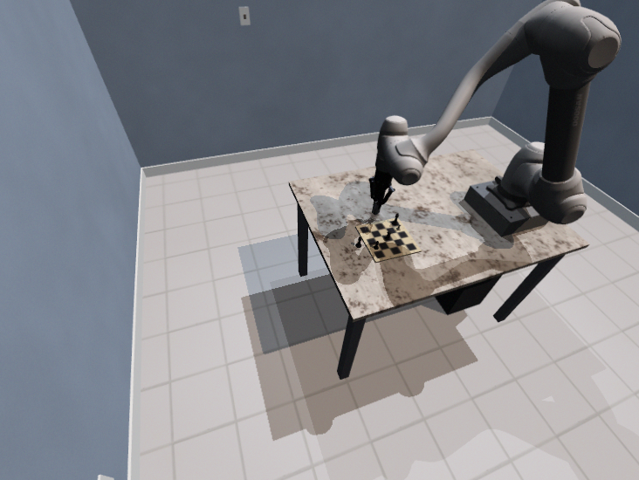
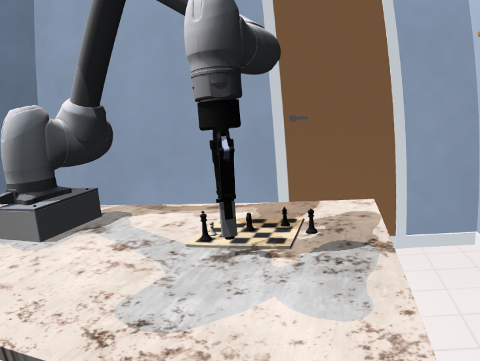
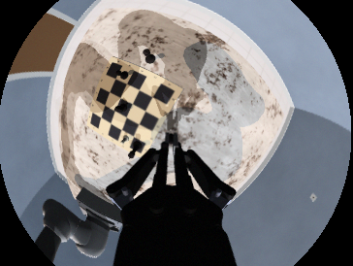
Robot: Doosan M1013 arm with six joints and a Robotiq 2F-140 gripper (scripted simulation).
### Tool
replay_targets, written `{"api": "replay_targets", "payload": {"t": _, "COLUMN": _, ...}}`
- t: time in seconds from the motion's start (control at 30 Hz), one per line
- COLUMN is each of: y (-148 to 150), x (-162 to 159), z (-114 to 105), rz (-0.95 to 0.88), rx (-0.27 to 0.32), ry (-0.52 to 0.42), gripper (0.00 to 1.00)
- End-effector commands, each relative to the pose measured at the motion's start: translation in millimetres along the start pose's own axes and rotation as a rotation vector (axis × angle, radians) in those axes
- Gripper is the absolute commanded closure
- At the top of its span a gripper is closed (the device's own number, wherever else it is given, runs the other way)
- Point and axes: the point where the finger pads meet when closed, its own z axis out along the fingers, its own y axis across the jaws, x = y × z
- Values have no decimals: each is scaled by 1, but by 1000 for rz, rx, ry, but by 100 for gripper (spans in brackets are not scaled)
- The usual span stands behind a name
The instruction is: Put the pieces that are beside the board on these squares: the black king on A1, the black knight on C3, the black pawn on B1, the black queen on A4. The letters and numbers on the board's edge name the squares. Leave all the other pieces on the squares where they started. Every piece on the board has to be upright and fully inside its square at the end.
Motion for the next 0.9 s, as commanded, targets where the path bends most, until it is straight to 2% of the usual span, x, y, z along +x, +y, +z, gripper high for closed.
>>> {"api": "replay_targets", "payload": {"t": 0.0, "y": 0, "x": 0, "z": -24, "rz": 0, "rx": 0, "ry": 0, "gripper": 100}}
{"api": "replay_targets", "payload": {"t": 0.13, "y": 0, "x": 0, "z": -52, "rz": 0, "rx": 0, "ry": 0, "gripper": 100}}
{"api": "replay_targets", "payload": {"t": 0.23, "y": 0, "x": 0, "z": -64, "rz": 0, "rx": 0, "ry": 0, "gripper": 100}}
{"api": "replay_targets", "payload": {"t": 0.67, "y": -1, "x": 0, "z": -68, "rz": 4, "rx": 0, "ry": 0, "gripper": 100}}
{"api": "replay_targets", "payload": {"t": 0.73, "y": -12, "x": 0, "z": -70, "rz": 75, "rx": 0, "ry": 0, "gripper": 100}}
{"api": "replay_targets", "payload": {"t": 0.87, "y": -61, "x": -5, "z": -74, "rz": 372, "rx": 1, "ry": 0, "gripper": 100}}
